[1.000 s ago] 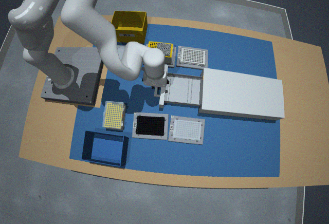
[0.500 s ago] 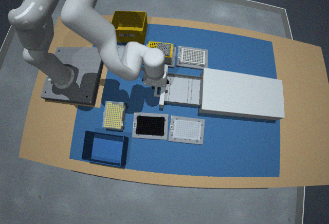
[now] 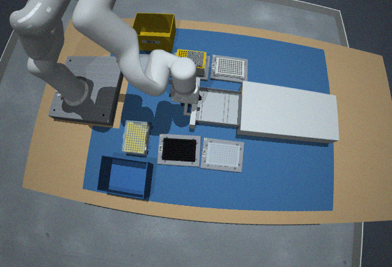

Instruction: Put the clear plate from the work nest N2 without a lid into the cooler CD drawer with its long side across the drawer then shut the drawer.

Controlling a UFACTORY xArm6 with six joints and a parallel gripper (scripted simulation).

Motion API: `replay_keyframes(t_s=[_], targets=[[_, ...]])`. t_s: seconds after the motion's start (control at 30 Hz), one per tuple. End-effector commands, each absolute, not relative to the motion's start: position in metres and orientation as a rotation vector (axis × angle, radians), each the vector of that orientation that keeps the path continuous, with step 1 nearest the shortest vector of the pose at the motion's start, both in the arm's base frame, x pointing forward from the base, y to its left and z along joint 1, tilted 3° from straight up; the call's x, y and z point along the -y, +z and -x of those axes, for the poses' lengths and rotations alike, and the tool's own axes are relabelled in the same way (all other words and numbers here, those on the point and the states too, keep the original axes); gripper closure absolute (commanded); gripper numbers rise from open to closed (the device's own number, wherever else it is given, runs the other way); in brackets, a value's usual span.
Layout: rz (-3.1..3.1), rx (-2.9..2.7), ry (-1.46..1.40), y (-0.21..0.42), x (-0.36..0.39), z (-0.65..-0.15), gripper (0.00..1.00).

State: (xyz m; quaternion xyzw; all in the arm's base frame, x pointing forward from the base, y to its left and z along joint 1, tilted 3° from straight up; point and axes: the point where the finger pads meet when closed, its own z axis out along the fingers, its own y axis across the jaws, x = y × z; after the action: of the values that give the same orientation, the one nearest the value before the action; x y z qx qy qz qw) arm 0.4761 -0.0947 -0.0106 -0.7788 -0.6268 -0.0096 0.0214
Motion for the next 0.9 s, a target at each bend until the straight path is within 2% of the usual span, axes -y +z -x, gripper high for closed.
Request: replay_keyframes(t_s=[0.0,0.87], targets=[[2.416,1.945,-0.033,-0.009,0.095,-0.478,0.79],[2.416,1.945,-0.034,0.018,0.096,-0.478,0.79]])
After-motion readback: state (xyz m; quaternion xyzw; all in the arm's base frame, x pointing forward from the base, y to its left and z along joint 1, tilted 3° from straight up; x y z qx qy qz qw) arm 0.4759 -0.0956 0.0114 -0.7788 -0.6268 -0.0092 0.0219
